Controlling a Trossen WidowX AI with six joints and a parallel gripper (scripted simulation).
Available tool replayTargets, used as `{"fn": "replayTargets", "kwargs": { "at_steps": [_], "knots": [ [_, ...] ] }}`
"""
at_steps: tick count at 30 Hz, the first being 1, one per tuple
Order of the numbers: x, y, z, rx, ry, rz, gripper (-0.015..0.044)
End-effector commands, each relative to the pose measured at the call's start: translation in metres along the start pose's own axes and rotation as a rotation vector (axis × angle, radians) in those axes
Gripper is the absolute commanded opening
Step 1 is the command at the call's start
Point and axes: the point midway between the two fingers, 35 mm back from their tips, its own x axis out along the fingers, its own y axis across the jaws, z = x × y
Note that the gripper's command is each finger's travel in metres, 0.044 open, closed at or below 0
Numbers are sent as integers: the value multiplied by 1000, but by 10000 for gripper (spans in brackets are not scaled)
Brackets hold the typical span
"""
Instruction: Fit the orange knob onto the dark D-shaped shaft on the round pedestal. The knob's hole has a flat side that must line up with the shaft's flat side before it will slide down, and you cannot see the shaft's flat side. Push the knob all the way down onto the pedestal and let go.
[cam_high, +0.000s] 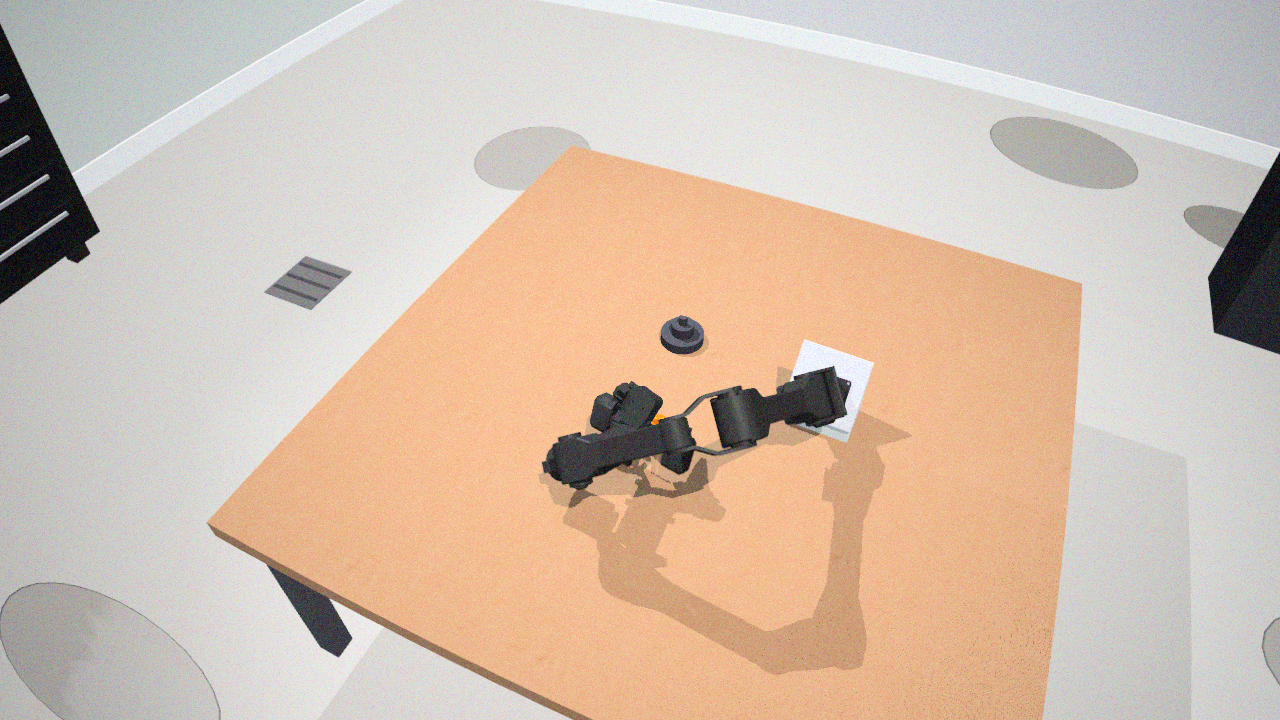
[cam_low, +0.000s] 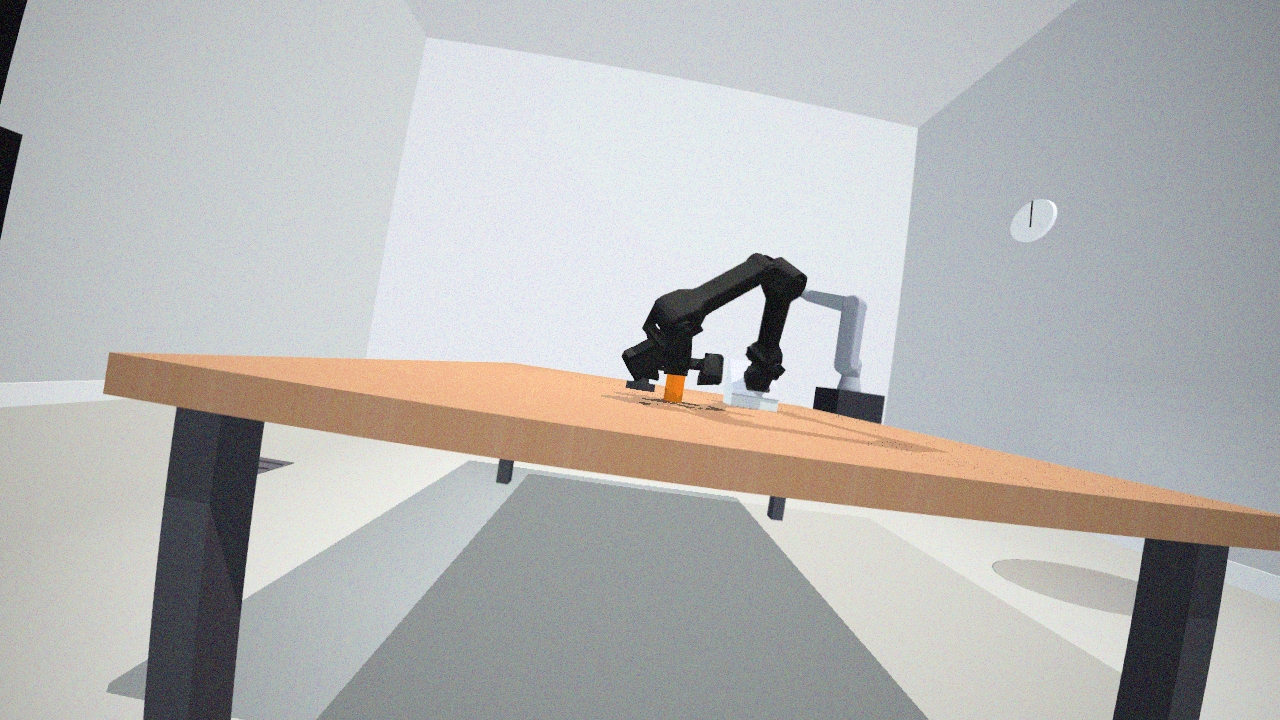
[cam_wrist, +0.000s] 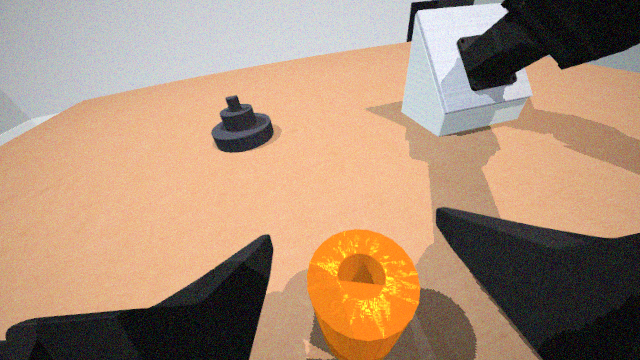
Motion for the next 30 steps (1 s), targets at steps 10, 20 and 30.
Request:
{"fn": "replayTargets", "kwargs": {
  "at_steps": [10,20,30],
  "knots": [
    [-17,-4,65,-26,813,-127,440],
    [-40,0,91,1,1133,51,440],
    [-40,0,91,-380,1104,293,440]
  ]
}}
